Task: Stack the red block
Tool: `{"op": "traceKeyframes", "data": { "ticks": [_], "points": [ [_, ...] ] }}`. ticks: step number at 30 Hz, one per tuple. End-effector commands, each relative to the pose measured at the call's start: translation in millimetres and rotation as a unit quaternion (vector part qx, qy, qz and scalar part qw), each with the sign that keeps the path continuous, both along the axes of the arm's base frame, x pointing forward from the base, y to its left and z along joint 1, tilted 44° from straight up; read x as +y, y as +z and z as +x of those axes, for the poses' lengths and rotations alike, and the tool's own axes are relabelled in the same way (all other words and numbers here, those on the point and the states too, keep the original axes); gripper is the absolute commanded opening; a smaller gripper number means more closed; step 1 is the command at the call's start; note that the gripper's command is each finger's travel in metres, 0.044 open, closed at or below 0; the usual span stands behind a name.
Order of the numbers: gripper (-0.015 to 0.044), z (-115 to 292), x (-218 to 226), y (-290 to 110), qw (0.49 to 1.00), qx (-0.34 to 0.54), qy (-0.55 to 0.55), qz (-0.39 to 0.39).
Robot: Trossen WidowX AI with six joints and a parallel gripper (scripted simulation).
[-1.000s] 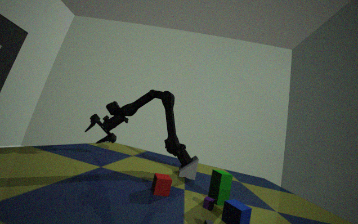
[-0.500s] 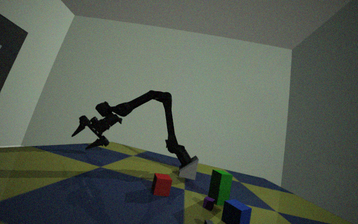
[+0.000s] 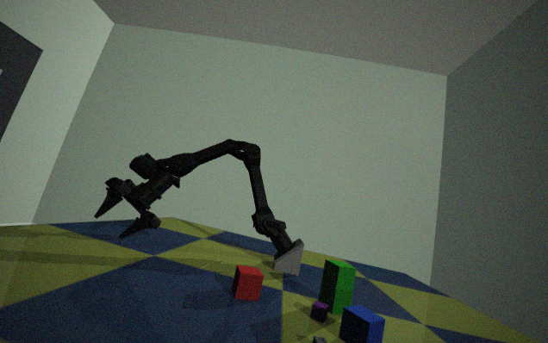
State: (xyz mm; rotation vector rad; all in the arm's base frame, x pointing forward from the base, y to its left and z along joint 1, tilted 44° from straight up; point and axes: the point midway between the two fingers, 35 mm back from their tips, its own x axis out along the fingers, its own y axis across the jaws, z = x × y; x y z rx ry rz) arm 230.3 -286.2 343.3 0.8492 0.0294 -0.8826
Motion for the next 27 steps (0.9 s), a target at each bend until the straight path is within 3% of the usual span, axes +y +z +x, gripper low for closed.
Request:
{"op": "traceKeyframes", "data": {
  "ticks": [1,17,27],
  "points": [
    [0.044,16,13,-15,0.999,0.044,0.025,0.001],
    [0.044,81,95,-81,0.961,0.217,0.172,0.0],
    [0.044,93,150,-126,0.907,0.342,0.246,-0.004]
  ]
}}
